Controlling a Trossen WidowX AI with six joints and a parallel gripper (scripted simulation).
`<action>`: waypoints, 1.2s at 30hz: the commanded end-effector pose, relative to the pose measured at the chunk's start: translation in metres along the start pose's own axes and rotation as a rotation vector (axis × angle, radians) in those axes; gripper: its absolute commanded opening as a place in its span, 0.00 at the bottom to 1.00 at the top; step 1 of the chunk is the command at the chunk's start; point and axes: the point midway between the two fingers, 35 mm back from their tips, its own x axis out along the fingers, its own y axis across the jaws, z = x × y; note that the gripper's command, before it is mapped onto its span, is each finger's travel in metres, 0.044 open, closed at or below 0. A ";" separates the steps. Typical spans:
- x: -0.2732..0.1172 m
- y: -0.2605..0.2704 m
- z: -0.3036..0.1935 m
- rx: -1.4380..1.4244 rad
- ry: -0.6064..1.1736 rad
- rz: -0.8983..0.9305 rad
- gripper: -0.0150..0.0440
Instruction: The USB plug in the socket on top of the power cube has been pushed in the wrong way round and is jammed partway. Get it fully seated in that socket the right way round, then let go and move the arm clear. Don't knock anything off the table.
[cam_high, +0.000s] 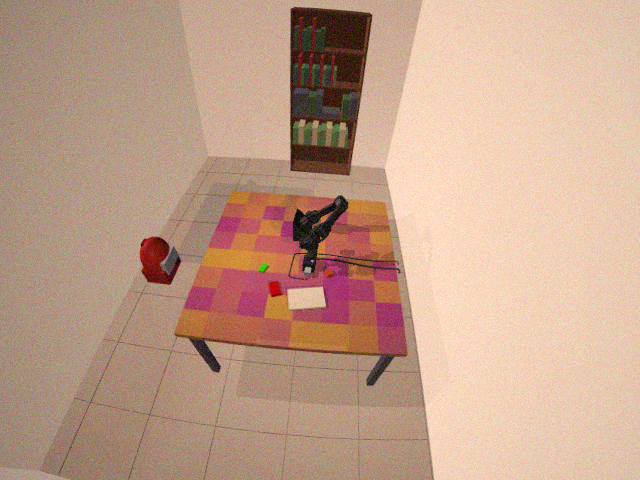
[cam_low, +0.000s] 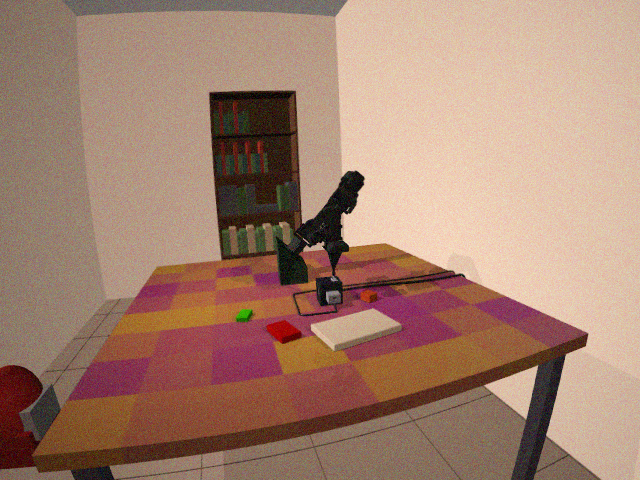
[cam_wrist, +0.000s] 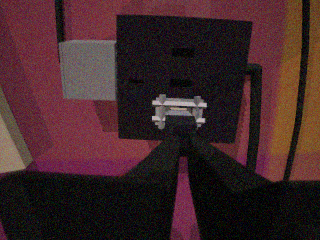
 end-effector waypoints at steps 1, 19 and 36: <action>0.001 -0.001 0.000 0.006 0.005 0.000 0.25; 0.003 -0.001 0.000 0.006 0.005 0.000 0.25; 0.005 -0.001 0.000 0.006 0.005 0.000 0.25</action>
